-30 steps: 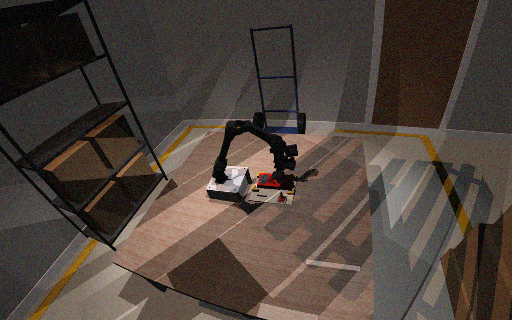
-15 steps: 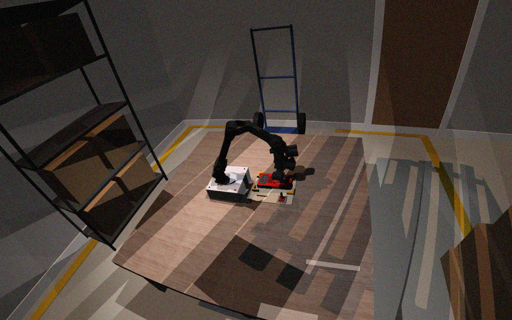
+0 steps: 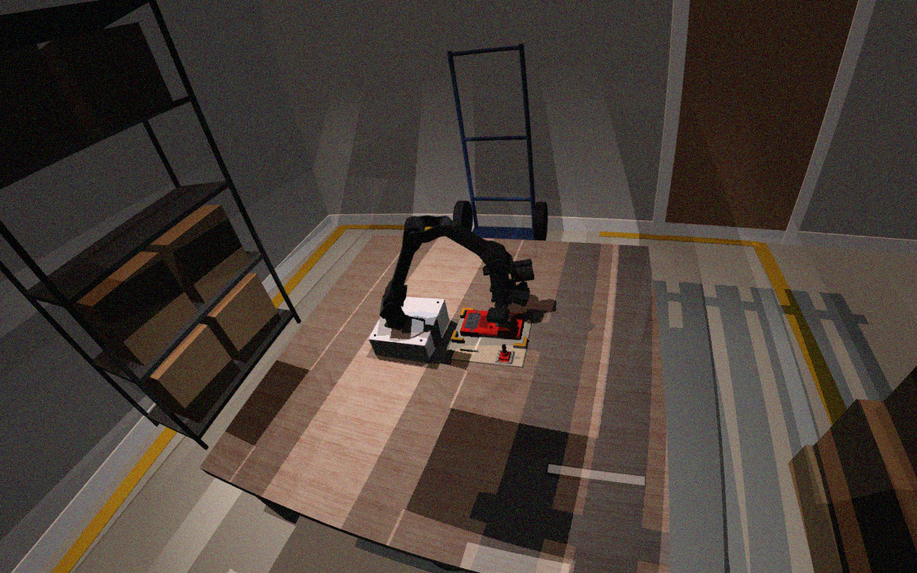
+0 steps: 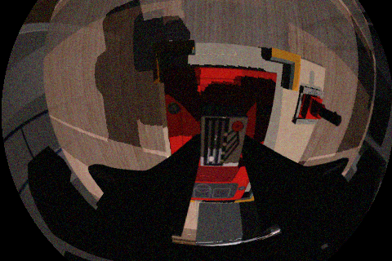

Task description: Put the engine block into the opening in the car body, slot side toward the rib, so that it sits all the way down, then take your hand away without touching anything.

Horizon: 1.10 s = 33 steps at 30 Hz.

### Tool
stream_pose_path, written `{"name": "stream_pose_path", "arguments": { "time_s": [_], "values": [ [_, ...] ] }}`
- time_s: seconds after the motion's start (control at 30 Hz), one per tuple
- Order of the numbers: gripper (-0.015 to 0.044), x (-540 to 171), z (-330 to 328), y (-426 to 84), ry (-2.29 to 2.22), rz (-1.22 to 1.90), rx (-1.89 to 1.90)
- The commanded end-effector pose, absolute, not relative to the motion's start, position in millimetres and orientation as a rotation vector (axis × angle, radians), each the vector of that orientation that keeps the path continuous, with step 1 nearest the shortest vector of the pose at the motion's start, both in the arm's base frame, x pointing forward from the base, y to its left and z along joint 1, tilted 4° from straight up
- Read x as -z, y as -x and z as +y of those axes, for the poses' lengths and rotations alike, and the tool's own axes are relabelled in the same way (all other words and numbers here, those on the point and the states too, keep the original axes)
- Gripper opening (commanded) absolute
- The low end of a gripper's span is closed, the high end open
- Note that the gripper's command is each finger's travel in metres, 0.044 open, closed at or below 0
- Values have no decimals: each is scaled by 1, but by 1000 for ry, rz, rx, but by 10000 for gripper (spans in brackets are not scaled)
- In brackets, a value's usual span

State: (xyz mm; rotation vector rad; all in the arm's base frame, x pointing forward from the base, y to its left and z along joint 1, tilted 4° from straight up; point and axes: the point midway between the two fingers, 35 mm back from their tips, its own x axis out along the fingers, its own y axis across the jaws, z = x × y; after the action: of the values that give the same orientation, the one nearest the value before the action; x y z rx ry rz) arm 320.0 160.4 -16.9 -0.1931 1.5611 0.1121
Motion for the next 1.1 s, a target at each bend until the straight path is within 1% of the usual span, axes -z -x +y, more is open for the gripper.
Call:
{"name": "stream_pose_path", "arguments": {
  "time_s": [0.0,0.1,0.43,0.47,0.9,1.07],
  "values": [
    [158,18,161,-320,193,1562,-115],
    [158,19,161,-320,193,1562,-115],
    [421,17,160,-320,193,1561,-112],
    [440,17,160,-320,193,1561,-112],
    [440,17,160,-320,193,1561,-112],
    [440,5,161,-320,193,1562,-115]
  ]
}}
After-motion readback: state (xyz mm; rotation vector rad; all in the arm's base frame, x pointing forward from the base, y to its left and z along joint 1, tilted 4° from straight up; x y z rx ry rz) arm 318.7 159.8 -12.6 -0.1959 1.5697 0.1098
